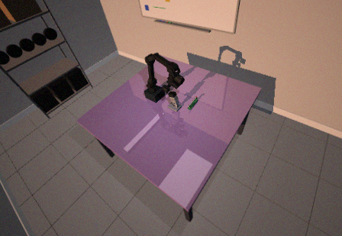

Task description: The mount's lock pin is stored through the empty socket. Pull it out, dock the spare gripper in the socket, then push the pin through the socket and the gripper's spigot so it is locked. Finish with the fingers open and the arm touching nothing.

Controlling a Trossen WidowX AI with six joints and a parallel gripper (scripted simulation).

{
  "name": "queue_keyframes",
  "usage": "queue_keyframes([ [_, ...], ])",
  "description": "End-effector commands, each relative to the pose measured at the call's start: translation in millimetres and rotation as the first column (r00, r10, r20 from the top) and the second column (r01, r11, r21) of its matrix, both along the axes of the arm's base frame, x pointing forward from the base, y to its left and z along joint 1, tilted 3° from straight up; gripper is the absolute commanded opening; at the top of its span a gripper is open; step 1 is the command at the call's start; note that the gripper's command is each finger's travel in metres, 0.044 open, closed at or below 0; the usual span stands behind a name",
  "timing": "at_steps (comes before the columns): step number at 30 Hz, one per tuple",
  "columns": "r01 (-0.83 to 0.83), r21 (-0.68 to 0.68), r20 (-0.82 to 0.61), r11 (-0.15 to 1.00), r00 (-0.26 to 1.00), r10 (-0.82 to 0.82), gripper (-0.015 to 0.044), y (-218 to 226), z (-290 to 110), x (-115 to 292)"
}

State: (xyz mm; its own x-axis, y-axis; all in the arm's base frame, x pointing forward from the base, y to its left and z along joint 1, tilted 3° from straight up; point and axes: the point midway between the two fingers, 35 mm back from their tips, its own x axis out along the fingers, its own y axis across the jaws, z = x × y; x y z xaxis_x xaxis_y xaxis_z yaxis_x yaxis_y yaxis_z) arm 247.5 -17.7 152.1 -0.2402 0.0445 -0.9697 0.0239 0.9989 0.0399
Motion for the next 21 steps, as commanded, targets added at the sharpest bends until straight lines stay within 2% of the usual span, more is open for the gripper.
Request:
queue_keyframes([
  [1,-0.003,-0.005,0.033,1.0,0.999,0.003,0.044,-0.4,8.4,-1.4],
  [21,0.002,-0.017,0.173,1.0,0.985,0.001,0.044,-0.3,40.0,-5.2],
])
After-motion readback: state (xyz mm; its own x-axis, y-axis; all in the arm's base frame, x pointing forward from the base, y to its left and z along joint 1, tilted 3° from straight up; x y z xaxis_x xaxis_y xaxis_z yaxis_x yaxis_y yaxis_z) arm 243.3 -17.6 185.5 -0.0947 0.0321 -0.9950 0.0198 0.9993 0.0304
